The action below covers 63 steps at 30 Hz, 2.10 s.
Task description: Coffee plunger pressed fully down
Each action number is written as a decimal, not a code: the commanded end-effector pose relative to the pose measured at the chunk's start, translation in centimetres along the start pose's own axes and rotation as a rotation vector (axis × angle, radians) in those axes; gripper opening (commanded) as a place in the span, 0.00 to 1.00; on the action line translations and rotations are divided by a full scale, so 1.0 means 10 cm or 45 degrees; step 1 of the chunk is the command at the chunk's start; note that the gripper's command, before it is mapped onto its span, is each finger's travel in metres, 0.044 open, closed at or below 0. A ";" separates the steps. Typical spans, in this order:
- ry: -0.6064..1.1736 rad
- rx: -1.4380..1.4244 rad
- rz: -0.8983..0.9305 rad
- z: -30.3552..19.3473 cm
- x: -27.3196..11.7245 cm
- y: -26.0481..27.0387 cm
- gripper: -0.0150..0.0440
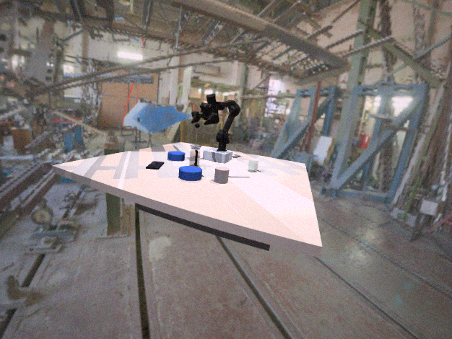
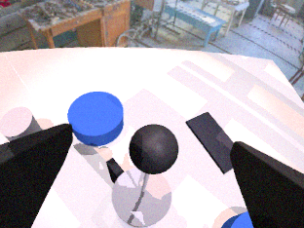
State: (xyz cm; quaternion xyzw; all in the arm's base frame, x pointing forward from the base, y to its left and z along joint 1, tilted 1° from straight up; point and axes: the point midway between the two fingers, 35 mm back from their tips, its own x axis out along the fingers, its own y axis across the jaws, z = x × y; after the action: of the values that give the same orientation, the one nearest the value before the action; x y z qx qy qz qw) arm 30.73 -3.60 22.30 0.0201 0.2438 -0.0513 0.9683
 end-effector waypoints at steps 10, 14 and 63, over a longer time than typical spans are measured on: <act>0.011 -0.004 -0.005 -0.04 0.11 -0.01 0.73; 0.011 -0.004 -0.005 -0.04 0.11 -0.01 0.56; 0.010 -0.004 -0.005 -0.48 0.48 -0.01 0.45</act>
State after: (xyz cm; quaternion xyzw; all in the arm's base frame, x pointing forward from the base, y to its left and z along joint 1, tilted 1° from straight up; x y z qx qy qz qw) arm 33.13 -3.83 19.05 0.0167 0.2101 -0.0518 0.9762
